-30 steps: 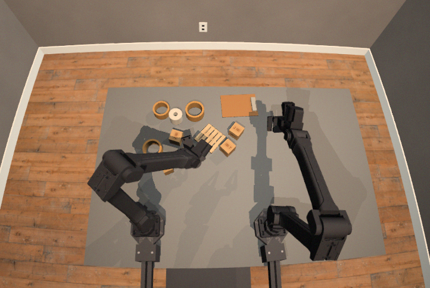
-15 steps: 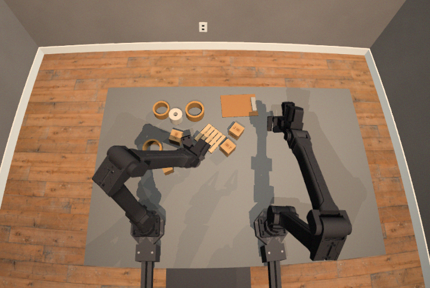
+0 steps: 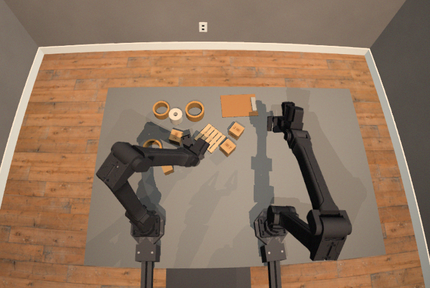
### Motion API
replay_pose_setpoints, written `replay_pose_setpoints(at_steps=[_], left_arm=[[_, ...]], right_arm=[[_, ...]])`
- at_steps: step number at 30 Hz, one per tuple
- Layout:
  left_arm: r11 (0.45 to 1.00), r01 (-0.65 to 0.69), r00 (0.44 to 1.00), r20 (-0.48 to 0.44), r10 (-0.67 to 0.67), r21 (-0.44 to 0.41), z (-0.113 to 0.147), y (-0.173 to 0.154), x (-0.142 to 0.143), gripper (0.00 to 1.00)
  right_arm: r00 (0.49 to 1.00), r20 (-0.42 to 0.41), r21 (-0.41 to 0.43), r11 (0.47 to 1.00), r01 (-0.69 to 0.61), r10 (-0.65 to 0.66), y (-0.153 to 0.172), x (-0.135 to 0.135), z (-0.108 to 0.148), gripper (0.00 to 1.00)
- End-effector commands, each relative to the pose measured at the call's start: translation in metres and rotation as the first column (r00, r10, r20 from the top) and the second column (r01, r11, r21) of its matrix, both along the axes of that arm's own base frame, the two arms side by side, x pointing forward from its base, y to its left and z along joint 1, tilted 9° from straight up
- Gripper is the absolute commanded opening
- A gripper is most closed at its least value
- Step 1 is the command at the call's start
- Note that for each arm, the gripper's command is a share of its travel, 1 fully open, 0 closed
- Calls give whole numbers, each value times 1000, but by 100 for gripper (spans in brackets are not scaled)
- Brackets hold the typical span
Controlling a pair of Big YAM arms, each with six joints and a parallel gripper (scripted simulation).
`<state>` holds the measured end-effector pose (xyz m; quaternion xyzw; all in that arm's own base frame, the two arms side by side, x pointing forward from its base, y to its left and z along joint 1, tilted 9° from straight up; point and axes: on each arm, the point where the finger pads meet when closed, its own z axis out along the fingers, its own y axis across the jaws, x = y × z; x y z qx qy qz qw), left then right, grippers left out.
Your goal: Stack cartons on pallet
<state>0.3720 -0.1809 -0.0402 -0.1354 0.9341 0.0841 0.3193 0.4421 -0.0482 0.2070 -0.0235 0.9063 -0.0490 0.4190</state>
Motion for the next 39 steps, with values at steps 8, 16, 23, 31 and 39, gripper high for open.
replay_pose_setpoints(at_steps=[8,16,23,31,39], left_arm=[[1000,-10,1000,20,10,-14,2,-5,18,75],[1000,-3,1000,20,4,-17,3,-5,9,67],[1000,-10,1000,22,10,-21,3,-4,7,57],[1000,-10,1000,22,11,-21,3,-4,6,8],[1000,-1,999,32,1,-27,49,-15,3,54]], right_arm=[[999,52,0,1000,3,-3,0,14,28,100],[999,52,0,1000,3,-3,0,14,28,100],[999,52,0,1000,3,-3,0,14,28,100],[999,52,0,1000,3,-3,0,14,28,100],[999,52,0,1000,3,-3,0,14,28,100]])
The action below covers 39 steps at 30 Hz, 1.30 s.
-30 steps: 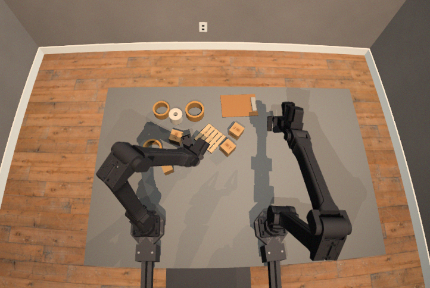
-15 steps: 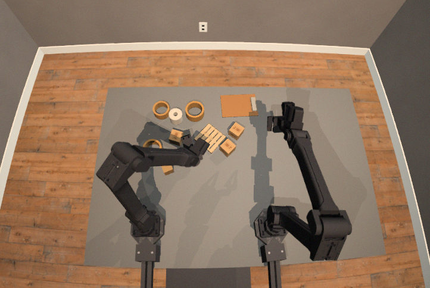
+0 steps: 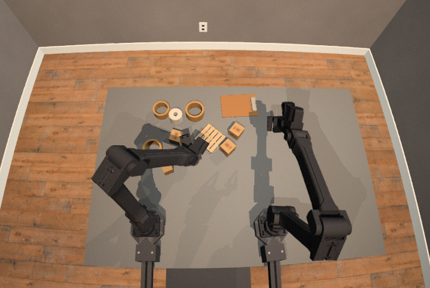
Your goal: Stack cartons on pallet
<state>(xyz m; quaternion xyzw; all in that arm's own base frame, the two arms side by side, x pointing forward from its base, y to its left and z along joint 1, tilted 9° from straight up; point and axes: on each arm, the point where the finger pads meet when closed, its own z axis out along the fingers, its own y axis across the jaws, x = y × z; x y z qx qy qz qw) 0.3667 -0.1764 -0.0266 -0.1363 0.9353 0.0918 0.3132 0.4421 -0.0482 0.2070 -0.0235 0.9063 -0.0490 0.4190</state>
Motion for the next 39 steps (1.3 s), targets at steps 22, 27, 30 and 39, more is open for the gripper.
replay_pose_setpoints(at_steps=[22,27,30,39], left_arm=[[998,-32,999,35,34,-52,220,-109,-61,54],[999,-22,999,25,22,-34,252,-129,-74,54],[999,-14,1000,26,15,-30,273,-140,-81,54],[1000,20,1000,16,-19,-13,302,-155,-90,54]], right_arm=[[999,52,0,1000,3,-3,0,14,28,100],[999,52,0,1000,3,-3,0,14,28,100],[999,52,0,1000,3,-3,0,14,28,100],[999,52,0,1000,3,-3,0,14,28,100]])
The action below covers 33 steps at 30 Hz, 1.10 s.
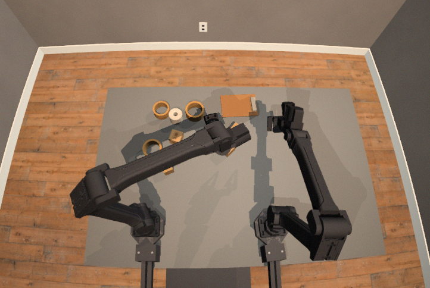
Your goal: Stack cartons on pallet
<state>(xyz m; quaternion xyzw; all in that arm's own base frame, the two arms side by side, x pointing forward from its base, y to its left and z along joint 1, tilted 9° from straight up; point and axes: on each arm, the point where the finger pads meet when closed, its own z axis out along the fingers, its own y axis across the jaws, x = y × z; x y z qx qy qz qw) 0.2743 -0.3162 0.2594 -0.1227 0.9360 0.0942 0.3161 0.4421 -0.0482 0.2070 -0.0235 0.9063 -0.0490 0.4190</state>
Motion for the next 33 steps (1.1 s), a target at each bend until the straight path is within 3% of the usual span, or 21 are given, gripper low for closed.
replay_pose_setpoints(at_steps=[1,8,11,16,18,23,28,33], left_arm=[[1000,-5,1000,13,5,-27,16,-16,2,54],[992,64,997,38,-60,-113,16,-3,9,54],[953,138,989,83,-120,-271,17,-3,11,54],[837,221,974,152,-167,-500,18,-2,11,54],[837,221,974,152,-167,-500,18,-2,11,54],[643,292,956,225,-187,-708,18,-1,12,54],[434,343,938,279,-206,-833,18,-1,10,54],[320,364,925,300,-232,-875,10,-3,9,54]], right_arm=[[999,52,0,1000,3,-3,0,14,28,100],[999,52,0,1000,3,-3,0,14,28,100],[999,52,0,1000,3,-3,0,14,28,100],[999,52,0,1000,3,-3,0,14,28,100],[999,52,0,1000,3,-3,0,14,28,100],[999,52,0,1000,3,-3,0,14,28,100],[999,52,0,1000,3,-3,0,14,28,100],[999,52,0,1000,3,-3,0,14,28,100]])
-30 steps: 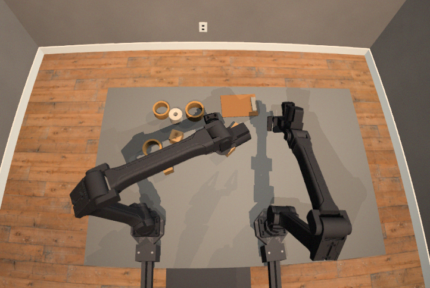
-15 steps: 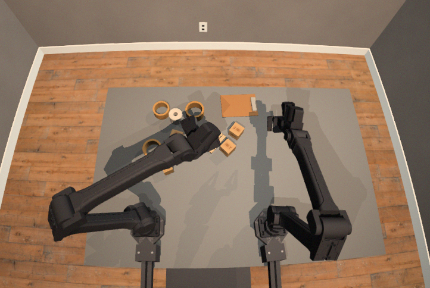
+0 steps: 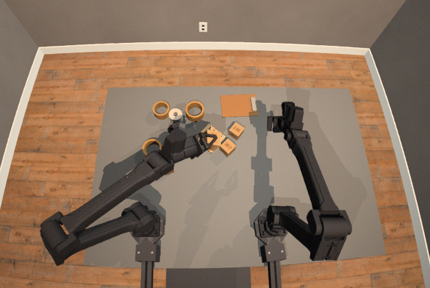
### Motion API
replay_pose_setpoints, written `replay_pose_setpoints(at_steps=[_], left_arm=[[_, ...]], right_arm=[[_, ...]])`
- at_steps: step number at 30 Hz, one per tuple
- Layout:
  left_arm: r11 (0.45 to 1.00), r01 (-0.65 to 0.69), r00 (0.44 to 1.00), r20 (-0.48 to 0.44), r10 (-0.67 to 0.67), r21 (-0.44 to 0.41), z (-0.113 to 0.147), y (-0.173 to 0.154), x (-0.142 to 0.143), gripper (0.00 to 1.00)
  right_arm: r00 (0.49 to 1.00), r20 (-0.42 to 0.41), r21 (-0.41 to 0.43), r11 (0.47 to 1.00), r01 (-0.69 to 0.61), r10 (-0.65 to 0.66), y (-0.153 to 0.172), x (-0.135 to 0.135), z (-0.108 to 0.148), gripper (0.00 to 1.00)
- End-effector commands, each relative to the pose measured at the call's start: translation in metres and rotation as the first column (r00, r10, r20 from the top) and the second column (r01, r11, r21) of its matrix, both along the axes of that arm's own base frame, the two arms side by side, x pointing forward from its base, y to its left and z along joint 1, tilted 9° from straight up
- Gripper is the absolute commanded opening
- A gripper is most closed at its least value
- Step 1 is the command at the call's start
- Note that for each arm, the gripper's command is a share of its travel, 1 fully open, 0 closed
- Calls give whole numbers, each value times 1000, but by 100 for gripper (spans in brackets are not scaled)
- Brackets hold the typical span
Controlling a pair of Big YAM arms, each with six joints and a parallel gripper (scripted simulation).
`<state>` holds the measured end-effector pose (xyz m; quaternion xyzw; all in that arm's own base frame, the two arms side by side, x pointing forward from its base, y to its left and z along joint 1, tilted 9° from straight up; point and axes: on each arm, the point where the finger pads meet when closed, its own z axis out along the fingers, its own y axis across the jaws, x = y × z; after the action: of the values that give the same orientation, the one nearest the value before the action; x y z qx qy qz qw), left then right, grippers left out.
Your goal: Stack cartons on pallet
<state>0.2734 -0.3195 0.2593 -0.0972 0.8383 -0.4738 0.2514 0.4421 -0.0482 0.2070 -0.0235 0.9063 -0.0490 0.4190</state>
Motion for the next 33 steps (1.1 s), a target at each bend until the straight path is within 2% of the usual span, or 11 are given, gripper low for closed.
replay_pose_setpoints(at_steps=[1,3,6,11,12,13,17,19,25,27,33], left_arm=[[996,-14,1000,24,16,-82,10,1,10,54],[994,-5,999,39,10,-107,21,-2,12,54],[994,16,999,38,-12,-105,9,0,8,54],[994,19,999,44,-14,-106,16,-2,9,54],[991,19,998,58,-12,-133,34,-8,17,54],[993,22,998,56,-16,-118,32,-7,18,54],[993,20,998,56,-13,-117,32,-7,18,54],[993,20,998,56,-13,-117,32,-7,18,54],[992,20,998,61,-13,-121,34,-6,17,54],[994,30,999,45,-25,-106,20,-5,9,54],[994,30,999,45,-25,-106,20,-5,9,54]], right_arm=[[999,52,0,1000,3,-3,0,14,28,100],[999,52,0,1000,3,-3,0,14,28,100],[999,52,0,1000,3,-3,0,14,28,100],[999,52,0,1000,3,-3,0,14,28,100],[999,52,0,1000,3,-3,0,14,28,100],[999,52,0,1000,3,-3,0,14,28,100],[996,80,85,996,38,-44,11,22,25,100],[996,80,85,996,38,-44,11,22,25,100],[978,170,361,931,55,-124,55,25,10,100],[970,196,440,897,46,-146,68,26,11,100],[953,247,641,767,-23,-178,108,22,14,100]])
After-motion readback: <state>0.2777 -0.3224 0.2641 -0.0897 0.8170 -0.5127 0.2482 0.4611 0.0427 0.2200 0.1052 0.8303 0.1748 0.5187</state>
